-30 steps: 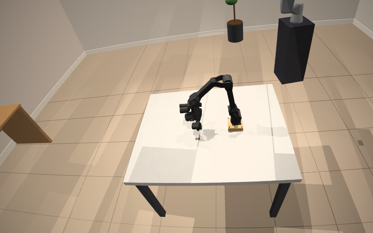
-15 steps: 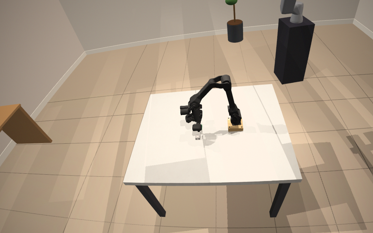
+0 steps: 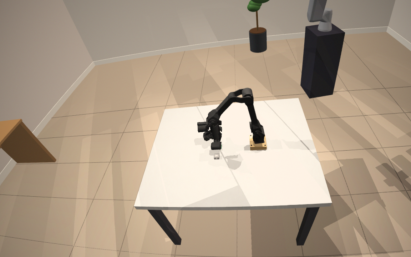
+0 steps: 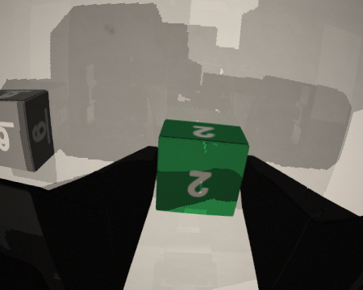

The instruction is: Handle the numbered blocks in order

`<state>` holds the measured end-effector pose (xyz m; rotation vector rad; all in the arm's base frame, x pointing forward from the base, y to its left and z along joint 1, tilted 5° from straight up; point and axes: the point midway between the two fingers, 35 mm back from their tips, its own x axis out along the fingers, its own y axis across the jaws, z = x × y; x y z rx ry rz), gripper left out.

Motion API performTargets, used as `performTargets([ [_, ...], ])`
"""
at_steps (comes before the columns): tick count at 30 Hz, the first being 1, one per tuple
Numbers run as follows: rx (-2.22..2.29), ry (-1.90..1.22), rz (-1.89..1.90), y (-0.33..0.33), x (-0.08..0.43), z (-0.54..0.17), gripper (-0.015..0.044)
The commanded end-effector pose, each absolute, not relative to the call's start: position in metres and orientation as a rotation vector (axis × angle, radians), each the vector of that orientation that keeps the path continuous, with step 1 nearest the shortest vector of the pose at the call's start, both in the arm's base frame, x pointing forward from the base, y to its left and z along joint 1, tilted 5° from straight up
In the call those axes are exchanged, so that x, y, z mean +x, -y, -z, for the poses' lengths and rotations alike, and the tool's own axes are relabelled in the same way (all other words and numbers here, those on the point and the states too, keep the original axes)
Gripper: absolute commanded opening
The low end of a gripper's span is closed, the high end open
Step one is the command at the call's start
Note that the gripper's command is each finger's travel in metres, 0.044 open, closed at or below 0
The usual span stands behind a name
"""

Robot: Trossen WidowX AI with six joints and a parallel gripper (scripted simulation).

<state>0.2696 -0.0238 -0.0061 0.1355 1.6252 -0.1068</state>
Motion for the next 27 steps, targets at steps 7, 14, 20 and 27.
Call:
performTargets([
  [7, 0.130, -1.629, 0.106, 0.024, 0.268, 0.007, 0.0120],
  [14, 0.130, -1.628, 0.106, 0.024, 0.269, 0.001, 0.0120],
  [20, 0.130, -1.628, 0.106, 0.024, 0.269, -0.008, 0.0120],
  [27, 0.130, -1.628, 0.106, 0.024, 0.269, -0.008, 0.0120],
])
